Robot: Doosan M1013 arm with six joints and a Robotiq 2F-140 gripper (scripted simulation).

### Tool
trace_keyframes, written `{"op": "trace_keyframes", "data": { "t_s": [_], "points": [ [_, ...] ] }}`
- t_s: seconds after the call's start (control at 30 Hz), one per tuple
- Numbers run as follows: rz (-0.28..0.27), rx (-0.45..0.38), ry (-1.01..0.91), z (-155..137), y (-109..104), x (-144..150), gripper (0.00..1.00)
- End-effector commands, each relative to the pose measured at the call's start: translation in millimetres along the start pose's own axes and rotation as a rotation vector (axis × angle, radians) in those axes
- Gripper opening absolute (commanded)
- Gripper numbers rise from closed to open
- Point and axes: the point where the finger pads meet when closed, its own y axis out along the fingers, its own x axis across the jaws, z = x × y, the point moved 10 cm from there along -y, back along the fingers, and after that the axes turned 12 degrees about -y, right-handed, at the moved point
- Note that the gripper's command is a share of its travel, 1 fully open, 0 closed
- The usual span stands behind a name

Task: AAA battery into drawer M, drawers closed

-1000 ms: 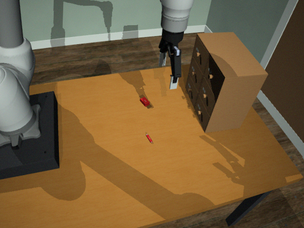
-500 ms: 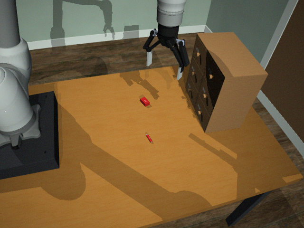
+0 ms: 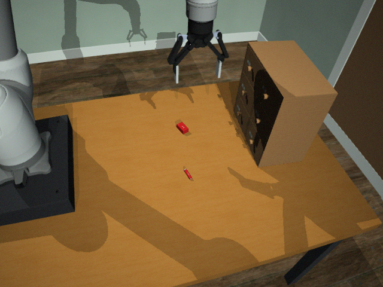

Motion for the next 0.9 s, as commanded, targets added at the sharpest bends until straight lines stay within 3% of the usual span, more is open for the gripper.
{"op": "trace_keyframes", "data": {
  "t_s": [0.0, 0.3, 0.4, 0.47, 0.5, 0.7, 0.87],
  "points": [
    [0.006, -0.012, -0.279, -12, -1, 1, 1.0],
    [0.012, -0.001, -0.816, -34, -2, 2, 1.0],
    [0.014, 0.0, -0.991, -36, -2, 3, 1.0],
    [0.014, 0.0, -0.991, -36, -2, 3, 1.0],
    [0.016, -0.004, -1.157, -36, -2, 3, 1.0],
    [0.03, -0.032, -1.472, -34, -2, 2, 1.0],
    [0.037, -0.031, -1.498, -33, -1, 1, 1.0]
  ]
}}
